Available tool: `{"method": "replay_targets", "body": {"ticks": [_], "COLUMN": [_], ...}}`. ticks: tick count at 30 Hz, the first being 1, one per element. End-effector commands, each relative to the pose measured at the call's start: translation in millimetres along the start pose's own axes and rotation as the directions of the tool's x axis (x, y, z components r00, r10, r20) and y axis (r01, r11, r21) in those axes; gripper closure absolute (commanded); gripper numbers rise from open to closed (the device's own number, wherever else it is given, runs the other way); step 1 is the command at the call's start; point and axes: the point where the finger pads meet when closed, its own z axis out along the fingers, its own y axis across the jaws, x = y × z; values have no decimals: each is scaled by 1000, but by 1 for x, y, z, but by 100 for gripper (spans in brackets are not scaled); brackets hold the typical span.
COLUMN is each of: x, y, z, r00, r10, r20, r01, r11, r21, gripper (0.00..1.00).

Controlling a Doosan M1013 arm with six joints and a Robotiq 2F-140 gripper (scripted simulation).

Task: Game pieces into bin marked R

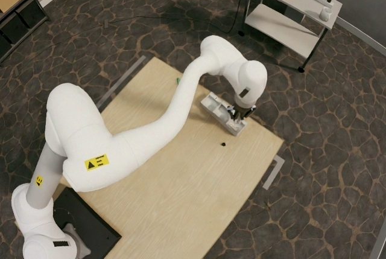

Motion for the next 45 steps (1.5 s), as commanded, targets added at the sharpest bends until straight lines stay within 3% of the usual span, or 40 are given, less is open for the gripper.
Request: {"method": "replay_targets", "body": {"ticks": [1, 14, 16, 17, 19, 36, 45], "x": [0, -1, -1, -1, -1, 0, -1], "y": [0, 0, 0, 0, 0, 0, 0], "z": [-2, -2, -2, -2, -2, -2, 16], "r00": [988, 842, 842, 789, 765, 765, 765], "r10": [-156, -539, -539, -615, -644, -644, -644], "r20": [4, 5, 5, 9, 12, 12, 12], "r01": [156, 539, 539, 615, 644, 644, 644], "r11": [988, 842, 842, 789, 765, 765, 765], "r21": [-3, -5, -5, -6, -7, -7, -7], "gripper": [84, 84, 84, 84, 84, 84, 84]}}
